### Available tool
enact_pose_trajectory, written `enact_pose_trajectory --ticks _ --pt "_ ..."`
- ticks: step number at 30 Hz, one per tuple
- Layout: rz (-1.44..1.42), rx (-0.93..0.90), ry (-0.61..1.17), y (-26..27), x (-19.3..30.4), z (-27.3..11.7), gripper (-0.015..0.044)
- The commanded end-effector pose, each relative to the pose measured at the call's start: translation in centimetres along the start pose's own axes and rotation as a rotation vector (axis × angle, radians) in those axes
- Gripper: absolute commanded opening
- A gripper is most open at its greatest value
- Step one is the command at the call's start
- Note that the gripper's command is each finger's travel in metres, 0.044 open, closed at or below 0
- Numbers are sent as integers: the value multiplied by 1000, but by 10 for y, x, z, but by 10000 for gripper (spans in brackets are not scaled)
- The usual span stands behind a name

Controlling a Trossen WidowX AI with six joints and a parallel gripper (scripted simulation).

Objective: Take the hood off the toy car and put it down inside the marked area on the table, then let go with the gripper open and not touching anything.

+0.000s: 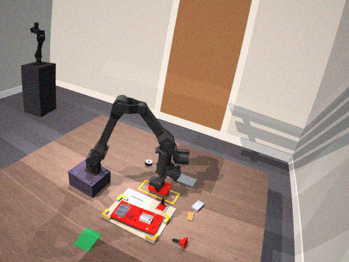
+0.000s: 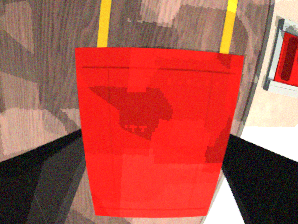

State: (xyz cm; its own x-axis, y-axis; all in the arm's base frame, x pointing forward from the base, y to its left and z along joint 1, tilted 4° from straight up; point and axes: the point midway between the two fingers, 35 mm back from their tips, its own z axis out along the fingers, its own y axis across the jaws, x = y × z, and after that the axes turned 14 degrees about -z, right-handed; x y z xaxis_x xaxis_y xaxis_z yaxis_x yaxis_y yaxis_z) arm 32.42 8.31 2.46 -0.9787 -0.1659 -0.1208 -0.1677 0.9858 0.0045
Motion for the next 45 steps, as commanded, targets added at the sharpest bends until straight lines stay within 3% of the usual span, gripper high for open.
enact_pose_trajectory --ticks 1,38,45 --pt "4 4 3 -1 0 3 0" --pt "4 4 3 -1 1 20 0" --pt "0 0 -1 0 0 18 184"
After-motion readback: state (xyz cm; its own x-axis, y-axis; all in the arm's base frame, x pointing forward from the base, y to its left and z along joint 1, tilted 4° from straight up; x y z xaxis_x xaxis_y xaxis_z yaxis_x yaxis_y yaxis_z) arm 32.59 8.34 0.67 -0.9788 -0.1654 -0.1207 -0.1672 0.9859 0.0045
